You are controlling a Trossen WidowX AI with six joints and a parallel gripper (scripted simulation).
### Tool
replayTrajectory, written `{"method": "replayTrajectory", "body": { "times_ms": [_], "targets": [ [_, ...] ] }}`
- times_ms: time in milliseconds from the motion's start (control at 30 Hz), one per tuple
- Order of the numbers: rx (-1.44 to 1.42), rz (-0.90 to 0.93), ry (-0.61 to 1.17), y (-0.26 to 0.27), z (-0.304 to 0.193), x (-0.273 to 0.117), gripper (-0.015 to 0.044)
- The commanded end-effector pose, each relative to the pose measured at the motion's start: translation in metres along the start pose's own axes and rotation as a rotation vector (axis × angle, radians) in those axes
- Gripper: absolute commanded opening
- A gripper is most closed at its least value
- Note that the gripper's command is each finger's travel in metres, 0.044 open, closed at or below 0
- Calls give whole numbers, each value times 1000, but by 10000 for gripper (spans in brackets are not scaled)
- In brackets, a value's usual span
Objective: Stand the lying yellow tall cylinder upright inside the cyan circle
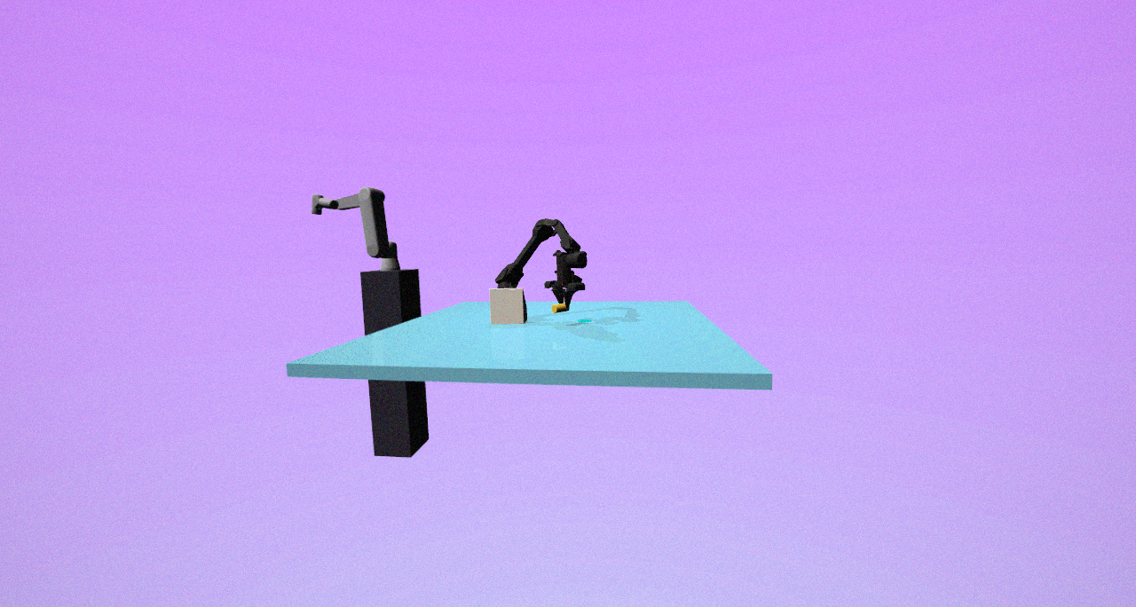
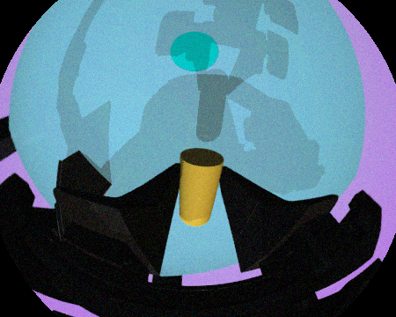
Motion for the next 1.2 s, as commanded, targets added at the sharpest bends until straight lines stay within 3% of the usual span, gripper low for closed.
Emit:
{"method": "replayTrajectory", "body": {
  "times_ms": [0,533,1167],
  "targets": [
    [-6,-9,0,-1,0,-15,105],
    [9,-6,-1,4,-1,-53,105],
    [440,-11,-2,11,40,-61,105]
  ]
}}
Point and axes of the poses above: the point midway between the two fingers, 35 mm back from their tips, its own x axis out along the fingers, its own y axis across the jaws, z = x × y, the point moved 5 cm from there along -x, back along the fingers, and after that the axes turned 12 degrees about x, right-handed, at the moved point
